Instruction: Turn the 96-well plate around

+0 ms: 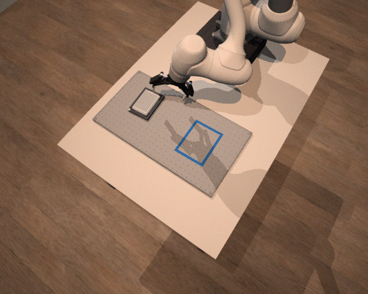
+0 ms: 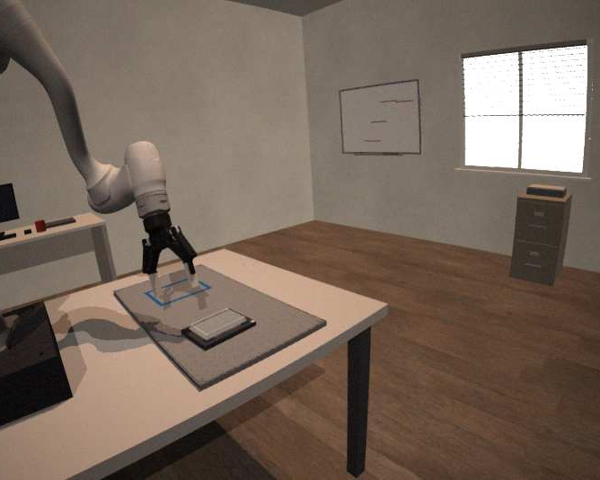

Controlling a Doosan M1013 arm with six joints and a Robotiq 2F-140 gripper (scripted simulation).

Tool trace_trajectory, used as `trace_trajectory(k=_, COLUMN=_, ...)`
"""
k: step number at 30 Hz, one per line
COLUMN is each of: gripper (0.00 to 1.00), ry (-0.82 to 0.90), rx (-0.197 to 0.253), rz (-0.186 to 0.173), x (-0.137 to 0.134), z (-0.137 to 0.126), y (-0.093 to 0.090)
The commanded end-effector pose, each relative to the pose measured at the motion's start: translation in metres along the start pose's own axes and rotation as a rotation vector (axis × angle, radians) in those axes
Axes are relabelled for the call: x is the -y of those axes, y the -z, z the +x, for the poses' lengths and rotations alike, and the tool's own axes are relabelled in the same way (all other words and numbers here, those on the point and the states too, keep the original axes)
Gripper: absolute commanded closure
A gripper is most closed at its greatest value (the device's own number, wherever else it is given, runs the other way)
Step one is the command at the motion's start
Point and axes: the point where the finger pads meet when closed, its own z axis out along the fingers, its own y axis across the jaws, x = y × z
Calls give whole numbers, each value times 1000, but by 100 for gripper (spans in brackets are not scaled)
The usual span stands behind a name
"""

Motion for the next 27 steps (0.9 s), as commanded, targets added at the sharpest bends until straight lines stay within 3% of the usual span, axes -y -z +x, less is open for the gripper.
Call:
trace_trajectory(k=1, gripper=0, ry=-54, rx=2, rz=82, x=-13, z=0, y=-8)
trace_trajectory(k=3, gripper=0, ry=-92, rx=-4, rz=123, x=-22, z=1, y=-12)
trace_trajectory(k=5, gripper=0, ry=-92, rx=-4, rz=123, x=-26, z=2, y=-14)
trace_trajectory(k=8, gripper=0, ry=-152, rx=-22, rz=186, x=-40, z=4, y=-19)
trace_trajectory(k=10, gripper=0, ry=-152, rx=-22, rz=186, x=-44, z=4, y=-21)
trace_trajectory(k=13, gripper=0, ry=-214, rx=-46, rz=243, x=-59, z=6, y=-25)
trace_trajectory(k=16, gripper=0, ry=-214, rx=-46, rz=243, x=-63, z=7, y=-27)
trace_trajectory(k=19, gripper=0, ry=-277, rx=-77, rz=296, x=-78, z=8, y=-31)
trace_trajectory(k=22, gripper=0, ry=-277, rx=-77, rz=296, x=-89, z=9, y=-33)
trace_trajectory(k=25, gripper=0, ry=-342, rx=-113, rz=342, x=-103, z=10, y=-36)
trace_trajectory(k=27, gripper=0, ry=-342, rx=-113, rz=342, x=-113, z=11, y=-39)
